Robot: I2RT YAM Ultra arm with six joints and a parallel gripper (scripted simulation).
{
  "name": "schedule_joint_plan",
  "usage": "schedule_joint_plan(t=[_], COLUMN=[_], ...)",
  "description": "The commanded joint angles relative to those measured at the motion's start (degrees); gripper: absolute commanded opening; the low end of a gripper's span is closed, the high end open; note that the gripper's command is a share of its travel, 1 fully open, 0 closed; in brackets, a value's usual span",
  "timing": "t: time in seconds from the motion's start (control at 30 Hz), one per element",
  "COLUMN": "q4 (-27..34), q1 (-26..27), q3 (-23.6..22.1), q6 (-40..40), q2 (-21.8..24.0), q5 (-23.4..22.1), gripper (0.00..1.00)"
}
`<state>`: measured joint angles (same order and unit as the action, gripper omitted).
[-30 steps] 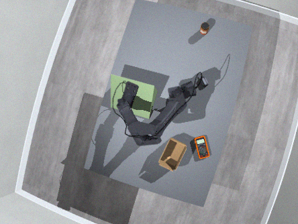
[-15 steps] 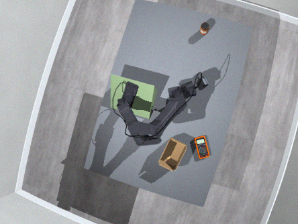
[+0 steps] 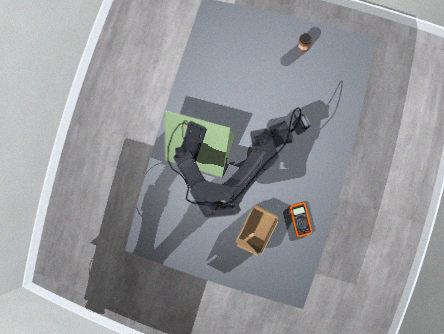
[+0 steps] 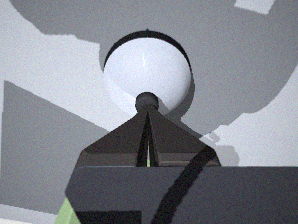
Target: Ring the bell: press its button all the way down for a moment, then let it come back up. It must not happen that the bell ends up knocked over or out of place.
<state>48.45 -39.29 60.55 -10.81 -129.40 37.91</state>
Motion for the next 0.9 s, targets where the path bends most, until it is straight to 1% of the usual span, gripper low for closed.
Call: schedule_joint_plan(t=[0.0, 0.13, 0.27, 0.33, 0.37, 0.43, 0.7, 0.77, 0.87], q4=[-1.43, 1.51, 3.72, 3.72, 4.51, 5.78, 11.48, 12.82, 13.91], q1=[-0.96, -1.73, -2.72, -2.72, -3.04, -3.62, -6.05, -6.59, -7.03], q3=[1.17, 2.19, 3.25, 3.25, 3.68, 4.32, 7.55, 8.39, 9.10], q6=[-0.69, -1.39, -2.47, -2.47, -2.85, -3.45, -6.04, -6.63, -7.11], q2=[-0.80, 1.65, 2.18, 2.18, 1.52, 2.59, 3.60, 3.19, 3.85], q5=[0.14, -0.71, -1.16, -1.16, -1.27, -1.56, -2.71, -2.95, -3.19], gripper=[0.00, 0.00, 0.00, 0.00, 0.00, 0.00, 0.00, 0.00, 0.00])
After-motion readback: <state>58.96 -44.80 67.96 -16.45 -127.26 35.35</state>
